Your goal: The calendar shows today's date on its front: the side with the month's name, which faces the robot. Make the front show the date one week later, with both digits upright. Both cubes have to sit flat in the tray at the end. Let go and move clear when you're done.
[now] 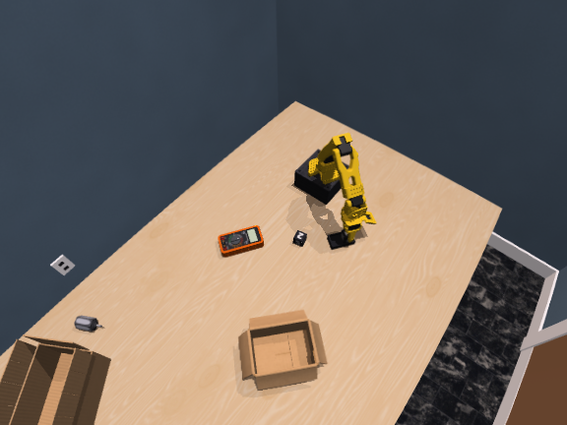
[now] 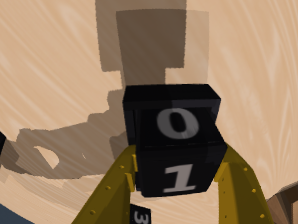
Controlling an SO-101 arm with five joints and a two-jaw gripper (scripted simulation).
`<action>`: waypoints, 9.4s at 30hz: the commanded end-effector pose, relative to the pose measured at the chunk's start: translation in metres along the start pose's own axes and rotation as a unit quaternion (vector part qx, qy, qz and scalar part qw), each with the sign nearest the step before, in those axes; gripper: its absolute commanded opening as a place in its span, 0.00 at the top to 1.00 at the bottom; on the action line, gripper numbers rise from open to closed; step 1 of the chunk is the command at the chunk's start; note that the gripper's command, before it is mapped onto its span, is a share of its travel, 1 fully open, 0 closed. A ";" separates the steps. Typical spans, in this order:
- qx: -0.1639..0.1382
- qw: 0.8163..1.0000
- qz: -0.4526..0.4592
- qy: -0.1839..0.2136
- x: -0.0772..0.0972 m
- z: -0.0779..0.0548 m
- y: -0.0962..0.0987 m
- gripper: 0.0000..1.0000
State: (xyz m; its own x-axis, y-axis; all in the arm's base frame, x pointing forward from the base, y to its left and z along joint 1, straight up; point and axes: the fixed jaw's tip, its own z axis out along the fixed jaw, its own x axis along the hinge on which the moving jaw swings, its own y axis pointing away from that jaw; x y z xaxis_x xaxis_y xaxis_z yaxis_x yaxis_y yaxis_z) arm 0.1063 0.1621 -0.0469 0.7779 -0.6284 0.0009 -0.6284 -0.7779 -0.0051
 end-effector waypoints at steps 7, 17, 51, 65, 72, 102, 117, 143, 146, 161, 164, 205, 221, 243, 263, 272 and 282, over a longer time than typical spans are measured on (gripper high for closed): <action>-0.010 1.000 -0.006 0.000 0.000 0.004 0.005 0.72; -0.010 1.000 -0.006 0.000 0.000 0.004 0.005 0.65; -0.010 1.000 -0.006 0.000 0.000 -0.055 0.003 0.64; -0.010 1.000 -0.006 0.000 0.000 -0.056 0.003 0.64; -0.010 1.000 -0.006 0.000 0.000 -0.056 0.003 0.64; 0.232 0.972 -0.006 -0.023 -0.004 -0.144 -0.030 0.65; 0.237 0.971 0.010 -0.025 -0.002 -0.146 -0.031 0.65; 0.229 0.901 0.363 -0.066 0.039 -0.141 -0.042 0.65; 0.226 0.868 0.436 -0.075 0.049 -0.140 -0.043 0.65; 0.210 0.660 0.713 -0.111 0.094 -0.136 -0.045 0.65; 0.206 0.609 0.757 -0.118 0.103 -0.135 -0.045 0.65; 0.129 0.417 0.895 -0.095 0.133 -0.096 -0.032 0.65; -0.004 0.422 0.906 0.004 0.116 -0.028 -0.001 0.65; -0.001 0.405 0.914 0.002 0.121 -0.028 -0.002 0.65; -0.001 0.405 0.914 0.002 0.122 -0.017 -0.002 0.65; -0.001 0.405 0.914 0.002 0.122 -0.002 -0.002 0.65; -0.001 0.405 0.914 0.002 0.121 0.008 -0.001 0.65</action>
State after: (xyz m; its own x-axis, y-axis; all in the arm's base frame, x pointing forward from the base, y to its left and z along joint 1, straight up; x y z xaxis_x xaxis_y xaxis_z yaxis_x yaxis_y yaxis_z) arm 0.2015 0.0892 -0.0501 -0.9849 -0.1732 -0.0040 -0.1732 0.9849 -0.0002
